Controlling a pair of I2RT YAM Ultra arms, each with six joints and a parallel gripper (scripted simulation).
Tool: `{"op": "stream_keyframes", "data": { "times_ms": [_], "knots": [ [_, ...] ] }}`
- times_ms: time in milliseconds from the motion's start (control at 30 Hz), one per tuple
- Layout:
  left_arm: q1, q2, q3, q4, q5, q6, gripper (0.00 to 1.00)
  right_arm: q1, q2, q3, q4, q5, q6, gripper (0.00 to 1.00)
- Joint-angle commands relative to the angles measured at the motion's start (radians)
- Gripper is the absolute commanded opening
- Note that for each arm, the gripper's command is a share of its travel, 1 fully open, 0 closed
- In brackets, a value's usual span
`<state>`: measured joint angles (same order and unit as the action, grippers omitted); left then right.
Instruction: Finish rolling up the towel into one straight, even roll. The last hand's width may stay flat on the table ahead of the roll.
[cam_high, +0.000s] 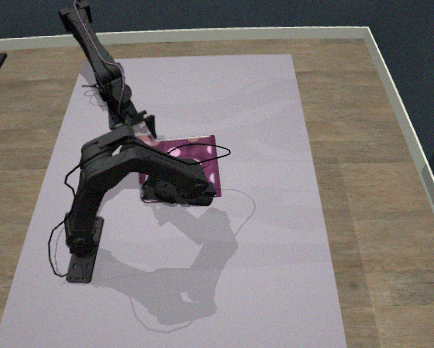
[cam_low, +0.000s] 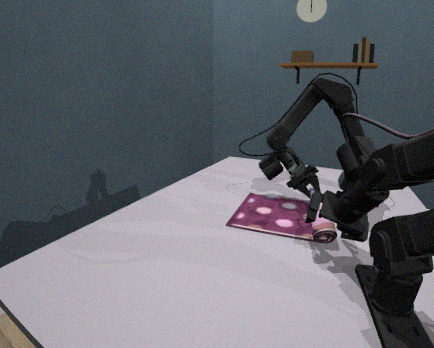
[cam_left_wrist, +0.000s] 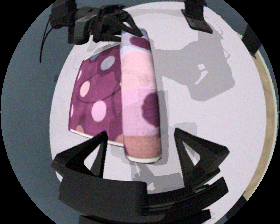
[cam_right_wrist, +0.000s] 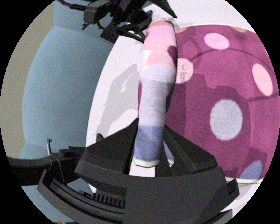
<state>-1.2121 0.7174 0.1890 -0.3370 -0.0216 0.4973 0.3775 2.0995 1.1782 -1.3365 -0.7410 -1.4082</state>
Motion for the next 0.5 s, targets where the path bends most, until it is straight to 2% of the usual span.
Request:
{"op": "stream_keyframes", "data": {
  "times_ms": [0, 200, 367, 433, 467],
  "knots": [
    [-0.014, 0.026, -0.034, 0.119, -0.001, -0.007, 0.98, -0.012, 0.023, 0.007, 0.016, 0.016, -0.007, 0.22],
    [-0.025, 0.119, -0.024, 0.204, -0.009, -0.015, 0.98, -0.012, 0.023, 0.007, 0.016, 0.016, -0.007, 0.22],
    [-0.024, 0.155, -0.024, 0.24, -0.009, -0.015, 0.77, -0.012, 0.023, 0.007, 0.016, 0.016, -0.007, 0.22],
    [-0.024, 0.155, -0.024, 0.24, -0.009, -0.015, 0.77, -0.012, 0.023, 0.007, 0.016, 0.016, -0.007, 0.22],
    [-0.024, 0.16, -0.024, 0.245, -0.009, -0.015, 0.72, -0.012, 0.023, 0.007, 0.016, 0.016, -0.007, 0.22]
  ]
}}
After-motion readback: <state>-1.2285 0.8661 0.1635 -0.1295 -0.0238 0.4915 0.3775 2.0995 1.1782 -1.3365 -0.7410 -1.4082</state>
